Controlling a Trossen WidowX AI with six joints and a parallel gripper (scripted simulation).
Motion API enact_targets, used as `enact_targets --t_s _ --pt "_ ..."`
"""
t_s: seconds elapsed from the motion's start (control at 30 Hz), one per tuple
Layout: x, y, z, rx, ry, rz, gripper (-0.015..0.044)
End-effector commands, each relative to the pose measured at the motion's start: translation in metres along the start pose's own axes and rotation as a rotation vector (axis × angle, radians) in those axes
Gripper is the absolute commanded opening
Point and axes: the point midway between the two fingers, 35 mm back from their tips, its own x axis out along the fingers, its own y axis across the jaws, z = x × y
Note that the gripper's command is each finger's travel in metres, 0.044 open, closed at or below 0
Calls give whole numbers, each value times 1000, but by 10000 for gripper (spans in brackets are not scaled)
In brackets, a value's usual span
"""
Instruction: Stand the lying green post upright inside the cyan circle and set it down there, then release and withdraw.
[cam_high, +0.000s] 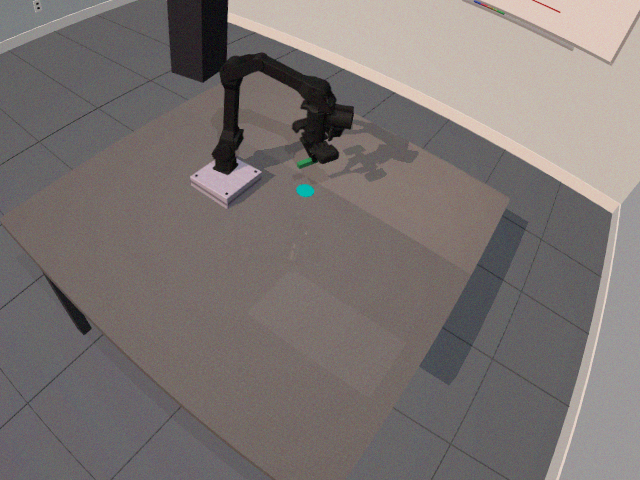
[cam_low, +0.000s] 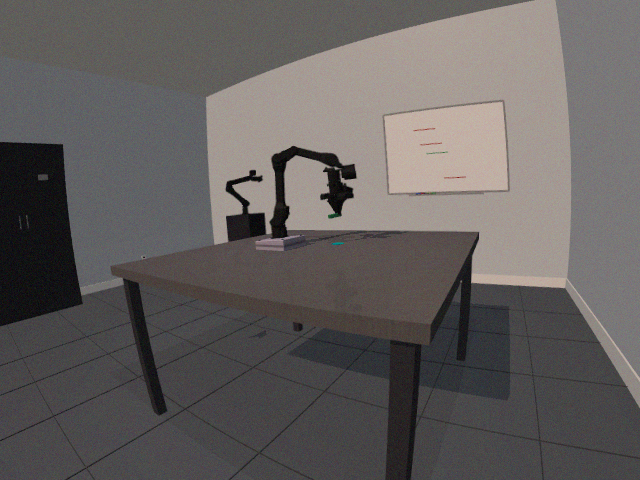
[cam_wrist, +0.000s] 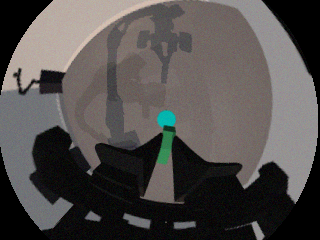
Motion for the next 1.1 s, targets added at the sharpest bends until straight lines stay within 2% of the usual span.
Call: enact_targets --t_s 0.0,1.07 --pt "3 -1 2 18 -36 6 23" --pt "20 -15 11 107 -270 40 23"
